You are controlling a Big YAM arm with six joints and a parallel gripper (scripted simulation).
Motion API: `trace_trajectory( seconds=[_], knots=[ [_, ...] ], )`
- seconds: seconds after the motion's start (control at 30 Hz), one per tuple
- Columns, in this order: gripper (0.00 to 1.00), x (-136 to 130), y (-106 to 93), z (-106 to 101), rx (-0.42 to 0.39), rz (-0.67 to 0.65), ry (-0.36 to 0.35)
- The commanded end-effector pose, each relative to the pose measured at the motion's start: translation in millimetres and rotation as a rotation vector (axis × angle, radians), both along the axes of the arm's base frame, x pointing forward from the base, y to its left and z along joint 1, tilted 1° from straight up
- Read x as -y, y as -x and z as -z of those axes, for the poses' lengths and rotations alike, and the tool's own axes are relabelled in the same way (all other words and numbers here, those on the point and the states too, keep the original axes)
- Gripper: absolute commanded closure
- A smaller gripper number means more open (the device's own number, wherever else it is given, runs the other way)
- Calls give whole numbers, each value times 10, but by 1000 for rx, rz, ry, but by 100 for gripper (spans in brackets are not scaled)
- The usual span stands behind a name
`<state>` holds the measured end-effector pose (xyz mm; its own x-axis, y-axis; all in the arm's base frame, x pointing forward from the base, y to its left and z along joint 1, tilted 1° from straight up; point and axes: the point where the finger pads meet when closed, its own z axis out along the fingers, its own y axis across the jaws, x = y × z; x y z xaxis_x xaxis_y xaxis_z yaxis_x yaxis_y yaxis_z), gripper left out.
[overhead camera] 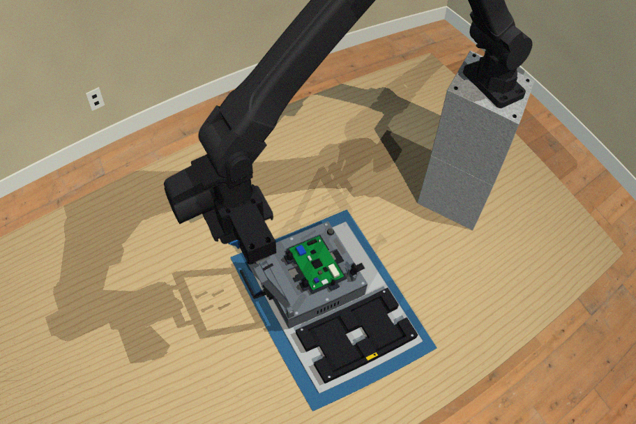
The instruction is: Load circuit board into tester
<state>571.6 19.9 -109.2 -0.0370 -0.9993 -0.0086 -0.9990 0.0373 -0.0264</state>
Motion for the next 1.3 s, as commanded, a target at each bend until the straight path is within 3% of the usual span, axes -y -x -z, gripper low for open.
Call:
trace_trajectory(
  seconds=[0.0,0.57,1.27],
  knots=[
    [100,32,21,97,-4,2,-5],
    [100,25,45,85,-3,2,-5],
    [100,2,75,-135,21,2,-5]
  ],
)
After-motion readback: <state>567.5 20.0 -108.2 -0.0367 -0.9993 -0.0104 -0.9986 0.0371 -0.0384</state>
